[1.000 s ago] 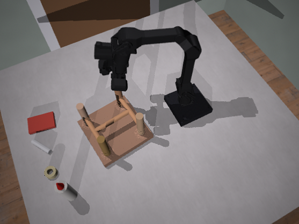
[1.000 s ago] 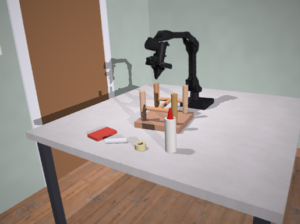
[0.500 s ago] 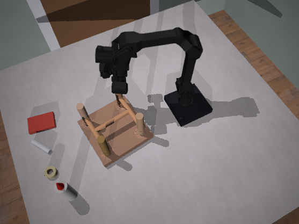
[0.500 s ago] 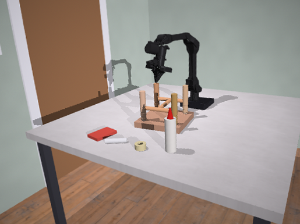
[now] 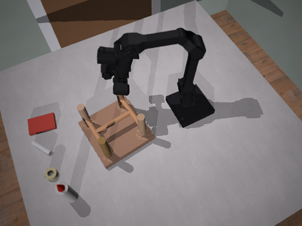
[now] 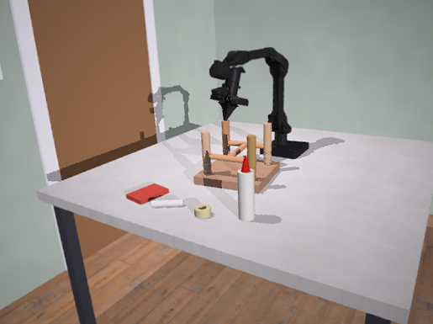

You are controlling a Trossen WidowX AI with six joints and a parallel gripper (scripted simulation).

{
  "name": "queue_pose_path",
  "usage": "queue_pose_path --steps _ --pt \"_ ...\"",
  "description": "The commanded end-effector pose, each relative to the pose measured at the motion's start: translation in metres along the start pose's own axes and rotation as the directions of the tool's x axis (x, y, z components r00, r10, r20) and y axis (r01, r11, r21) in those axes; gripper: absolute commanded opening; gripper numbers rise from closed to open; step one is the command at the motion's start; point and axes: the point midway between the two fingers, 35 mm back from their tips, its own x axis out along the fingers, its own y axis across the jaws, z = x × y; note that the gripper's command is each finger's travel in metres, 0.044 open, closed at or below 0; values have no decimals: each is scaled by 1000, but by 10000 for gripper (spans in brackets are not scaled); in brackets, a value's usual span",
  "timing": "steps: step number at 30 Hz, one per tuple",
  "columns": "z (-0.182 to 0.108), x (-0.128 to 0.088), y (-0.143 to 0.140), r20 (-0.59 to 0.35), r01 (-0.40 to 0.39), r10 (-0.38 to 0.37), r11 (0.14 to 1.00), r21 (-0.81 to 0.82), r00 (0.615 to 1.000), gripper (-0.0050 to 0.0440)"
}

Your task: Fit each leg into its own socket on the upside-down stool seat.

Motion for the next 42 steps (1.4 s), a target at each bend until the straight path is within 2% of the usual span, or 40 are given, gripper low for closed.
queue_pose_path --steps 1,16,42 --pt "-5 10 0 -19 2 -2 1000 -1 1000 0" --pt "-8 22 0 -19 2 -2 1000 -1 1000 0" --pt "-9 23 0 -19 2 -2 1000 -1 1000 0"
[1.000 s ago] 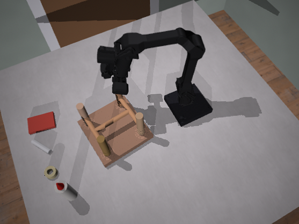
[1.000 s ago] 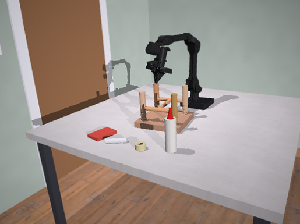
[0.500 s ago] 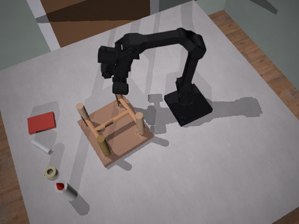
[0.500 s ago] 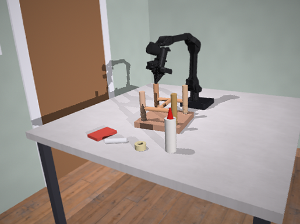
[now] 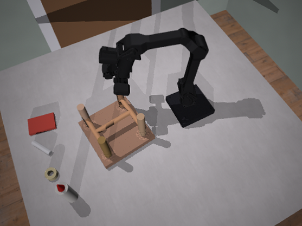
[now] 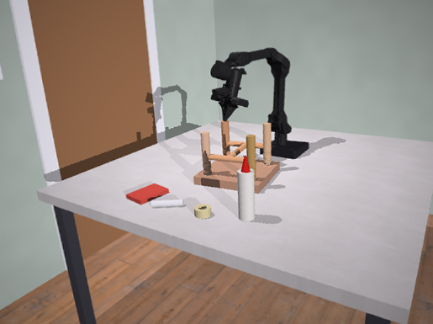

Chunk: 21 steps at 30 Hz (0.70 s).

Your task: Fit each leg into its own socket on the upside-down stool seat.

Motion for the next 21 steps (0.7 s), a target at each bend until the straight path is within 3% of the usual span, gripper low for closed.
queue_pose_path --steps 1,21 --pt "-8 20 2 -60 -5 5 1000 -7 998 0" --pt "-9 22 2 -60 -5 5 1000 -7 998 0"
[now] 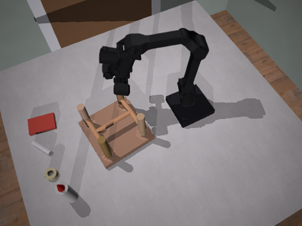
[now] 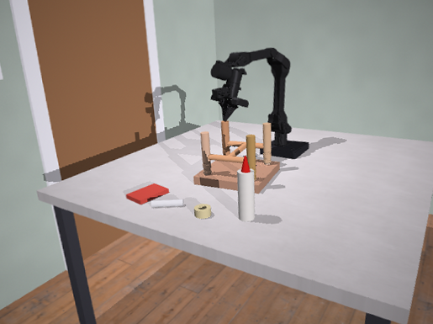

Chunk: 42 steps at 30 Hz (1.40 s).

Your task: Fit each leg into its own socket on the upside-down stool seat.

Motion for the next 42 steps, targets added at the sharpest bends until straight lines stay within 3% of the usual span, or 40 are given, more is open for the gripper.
queue_pose_path --steps 1,42 --pt "-9 22 2 -66 -6 6 1000 -8 998 0" --pt "-10 25 2 -64 -6 5 1000 -8 998 0"
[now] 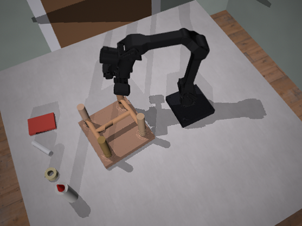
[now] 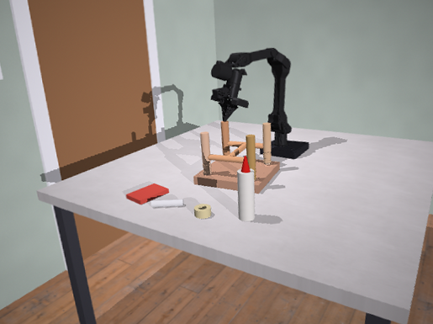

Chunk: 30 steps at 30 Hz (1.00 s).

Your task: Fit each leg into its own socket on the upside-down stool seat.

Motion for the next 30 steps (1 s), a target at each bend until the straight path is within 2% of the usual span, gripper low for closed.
queue_pose_path --steps 1,30 --pt "-10 24 3 -75 -9 8 1000 -9 997 0" --pt "6 -15 1 -19 -2 2 1000 -2 1000 0"
